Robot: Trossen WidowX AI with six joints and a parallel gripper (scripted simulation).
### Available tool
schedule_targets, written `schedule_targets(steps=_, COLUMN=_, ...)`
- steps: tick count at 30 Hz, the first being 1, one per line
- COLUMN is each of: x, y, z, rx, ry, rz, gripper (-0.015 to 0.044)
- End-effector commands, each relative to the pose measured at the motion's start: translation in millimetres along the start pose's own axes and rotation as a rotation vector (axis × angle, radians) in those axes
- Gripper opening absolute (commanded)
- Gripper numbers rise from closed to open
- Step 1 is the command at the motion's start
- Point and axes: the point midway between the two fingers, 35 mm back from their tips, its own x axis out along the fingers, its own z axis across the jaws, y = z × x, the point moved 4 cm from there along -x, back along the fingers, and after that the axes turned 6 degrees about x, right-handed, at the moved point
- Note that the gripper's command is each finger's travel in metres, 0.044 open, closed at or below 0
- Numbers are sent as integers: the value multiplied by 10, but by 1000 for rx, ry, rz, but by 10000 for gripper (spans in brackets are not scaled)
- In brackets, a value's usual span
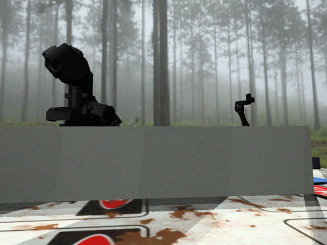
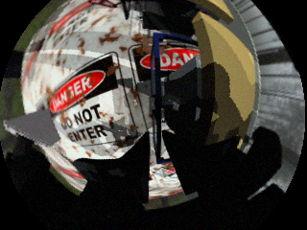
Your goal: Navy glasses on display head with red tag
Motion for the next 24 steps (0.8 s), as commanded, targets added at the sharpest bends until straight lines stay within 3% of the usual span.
schedule_targets(steps=1, x=-2, y=1, z=-1, rx=0, ry=0, rz=0, gripper=107)
schedule_targets(steps=5, x=-29, y=-1, z=-1, rx=0, ry=0, rz=0, gripper=107)
schedule_targets(steps=10, x=-347, y=-16, z=8, rx=-7, ry=2, rz=1, gripper=107)
schedule_targets(steps=24, x=-423, y=21, z=376, rx=-8, ry=0, rz=1, gripper=107)
